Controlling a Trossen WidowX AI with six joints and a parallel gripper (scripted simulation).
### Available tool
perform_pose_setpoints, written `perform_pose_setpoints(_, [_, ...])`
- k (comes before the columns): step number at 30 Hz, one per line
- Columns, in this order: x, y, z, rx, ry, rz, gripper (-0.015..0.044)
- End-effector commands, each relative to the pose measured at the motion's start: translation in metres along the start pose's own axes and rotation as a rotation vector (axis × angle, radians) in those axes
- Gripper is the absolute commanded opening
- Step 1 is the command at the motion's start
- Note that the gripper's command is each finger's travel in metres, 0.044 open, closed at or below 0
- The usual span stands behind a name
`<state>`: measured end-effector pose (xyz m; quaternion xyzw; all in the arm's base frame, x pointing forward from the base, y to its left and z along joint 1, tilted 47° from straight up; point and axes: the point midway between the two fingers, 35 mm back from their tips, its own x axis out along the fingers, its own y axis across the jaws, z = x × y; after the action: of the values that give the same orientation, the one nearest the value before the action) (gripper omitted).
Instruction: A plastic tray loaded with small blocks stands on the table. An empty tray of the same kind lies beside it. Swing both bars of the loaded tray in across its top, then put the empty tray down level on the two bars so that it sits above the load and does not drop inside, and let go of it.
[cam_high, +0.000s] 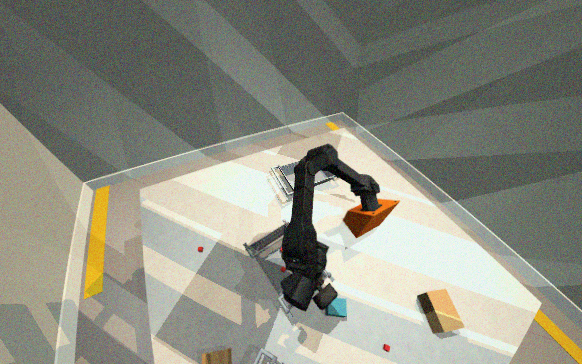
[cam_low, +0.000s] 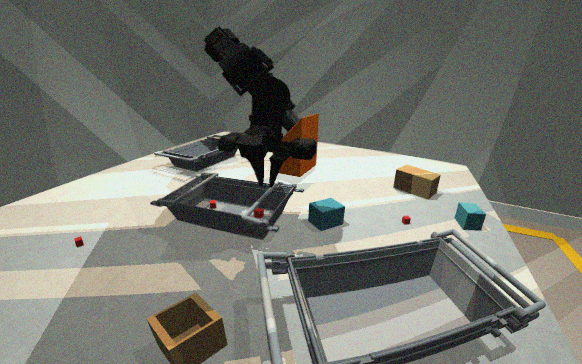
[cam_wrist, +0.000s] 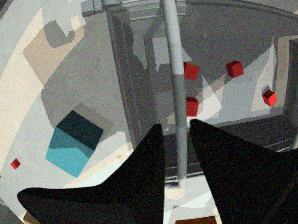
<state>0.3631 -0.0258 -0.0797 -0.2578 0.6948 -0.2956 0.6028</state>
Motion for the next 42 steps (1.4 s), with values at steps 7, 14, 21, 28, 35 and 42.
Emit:
perform_pose_setpoints(7, [0.0027,-0.0004,-0.0008,-0.001,0.006,-0.001,0.0088])
perform_pose_setpoints(14, [0.0027,-0.0004,-0.0008,-0.001,0.006,-0.001,0.0088])
perform_pose_setpoints(21, [0.0027,-0.0004,-0.0008,-0.001,0.006,-0.001,0.0035])
perform_pose_setpoints(28, [0.0027,-0.0004,-0.0008,-0.001,0.006,-0.001,0.0])
perform_pose_setpoints(35, [0.0027,-0.001,-0.0007,0.002,0.007,0.0,0.0])
perform_pose_setpoints(42, [0.0028,-0.001,-0.0007,0.002,0.007,0.0,0.0])
